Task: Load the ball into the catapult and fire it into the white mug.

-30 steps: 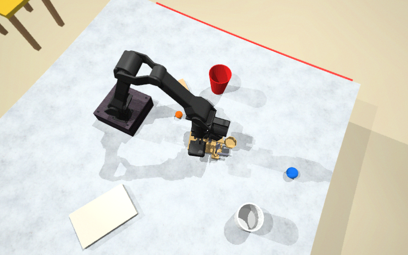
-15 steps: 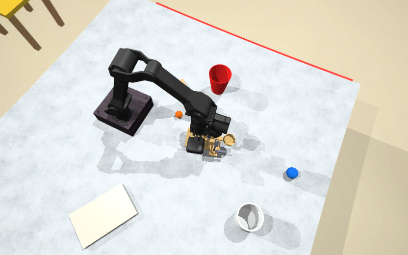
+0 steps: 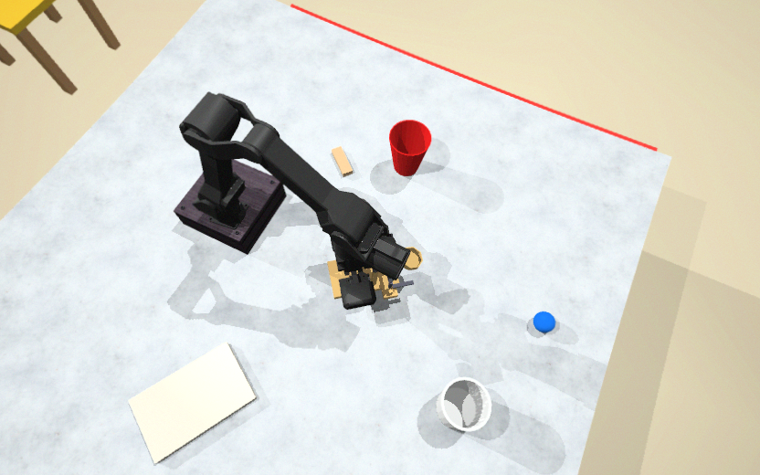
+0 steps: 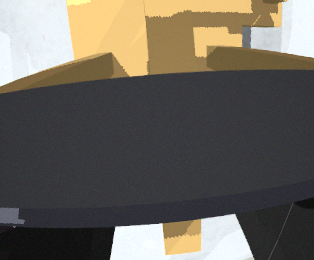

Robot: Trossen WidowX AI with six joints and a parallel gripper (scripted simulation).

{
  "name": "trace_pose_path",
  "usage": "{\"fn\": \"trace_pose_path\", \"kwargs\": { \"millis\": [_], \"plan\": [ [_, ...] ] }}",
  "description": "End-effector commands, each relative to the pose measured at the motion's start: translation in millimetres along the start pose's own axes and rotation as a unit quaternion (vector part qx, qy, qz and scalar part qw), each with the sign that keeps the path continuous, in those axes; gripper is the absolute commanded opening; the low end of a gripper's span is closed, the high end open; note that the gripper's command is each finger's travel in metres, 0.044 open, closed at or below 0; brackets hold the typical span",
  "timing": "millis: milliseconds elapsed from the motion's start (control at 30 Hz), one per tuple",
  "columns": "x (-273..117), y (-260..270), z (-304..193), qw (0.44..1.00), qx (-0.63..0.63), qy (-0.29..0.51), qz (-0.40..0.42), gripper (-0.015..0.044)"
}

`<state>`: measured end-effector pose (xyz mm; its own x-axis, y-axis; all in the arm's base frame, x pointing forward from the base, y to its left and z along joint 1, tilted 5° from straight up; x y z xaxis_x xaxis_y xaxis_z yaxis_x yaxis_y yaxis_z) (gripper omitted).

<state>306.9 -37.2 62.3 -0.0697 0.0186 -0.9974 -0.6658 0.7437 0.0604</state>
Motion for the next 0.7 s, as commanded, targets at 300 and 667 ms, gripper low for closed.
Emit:
{"fn": "trace_pose_path", "kwargs": {
  "millis": [300,667],
  "plan": [
    [-4,-30,-66,0.977,-0.211,-0.002,-0.012,0.0],
    [-3,-42,-80,0.967,-0.253,-0.001,-0.012,0.0]
  ]
}}
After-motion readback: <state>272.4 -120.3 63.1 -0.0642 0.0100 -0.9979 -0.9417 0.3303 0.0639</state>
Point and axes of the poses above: the point midway between the two fingers, 35 mm back from their tips, its own x axis out along the fingers, its own y axis across the jaws, z = x × y, the point moved 4 cm from there along -x, back along the fingers, and after that the axes turned 9 degrees about -x, right-handed, at the moved point
